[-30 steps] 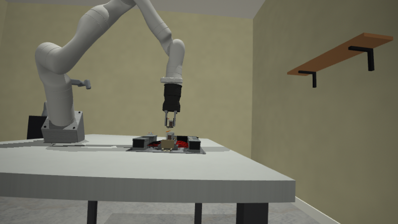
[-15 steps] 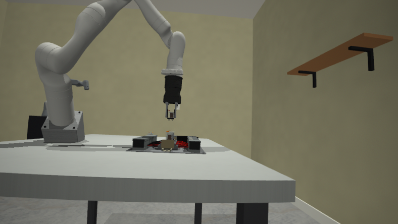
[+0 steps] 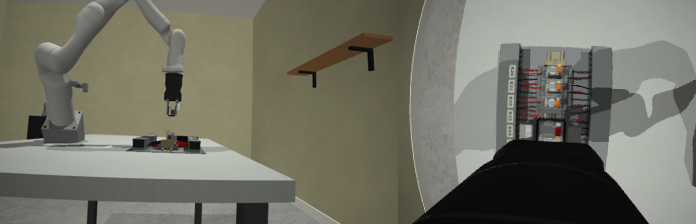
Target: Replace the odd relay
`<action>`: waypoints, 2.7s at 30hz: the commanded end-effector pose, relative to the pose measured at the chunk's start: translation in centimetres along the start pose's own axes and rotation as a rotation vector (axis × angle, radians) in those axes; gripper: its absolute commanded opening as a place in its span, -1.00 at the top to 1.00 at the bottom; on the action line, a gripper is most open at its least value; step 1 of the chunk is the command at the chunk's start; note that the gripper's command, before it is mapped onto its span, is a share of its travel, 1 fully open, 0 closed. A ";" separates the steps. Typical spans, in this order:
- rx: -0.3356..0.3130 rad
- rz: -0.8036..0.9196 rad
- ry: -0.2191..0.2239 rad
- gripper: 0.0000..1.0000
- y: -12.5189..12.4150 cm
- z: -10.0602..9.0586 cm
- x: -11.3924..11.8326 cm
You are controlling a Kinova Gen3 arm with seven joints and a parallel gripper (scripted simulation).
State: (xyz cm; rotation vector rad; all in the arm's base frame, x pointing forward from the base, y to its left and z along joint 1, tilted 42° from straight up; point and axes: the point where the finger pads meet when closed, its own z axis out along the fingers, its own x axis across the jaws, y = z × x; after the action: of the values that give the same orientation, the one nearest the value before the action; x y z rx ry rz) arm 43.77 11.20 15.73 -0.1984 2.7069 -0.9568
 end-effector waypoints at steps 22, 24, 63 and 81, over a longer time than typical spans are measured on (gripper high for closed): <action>-0.002 -0.002 -0.003 1.00 0.0 0.9 0.0; -0.002 -0.002 -0.003 1.00 0.0 1.0 0.0; -0.002 -0.002 -0.003 1.00 -0.1 1.5 0.0; -0.012 0.001 -0.003 1.00 6.1 2.1 -1.0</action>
State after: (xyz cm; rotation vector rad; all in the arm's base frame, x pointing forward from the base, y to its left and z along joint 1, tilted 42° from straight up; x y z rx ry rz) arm 45.03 14.59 10.62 -0.1990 2.7113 -0.9409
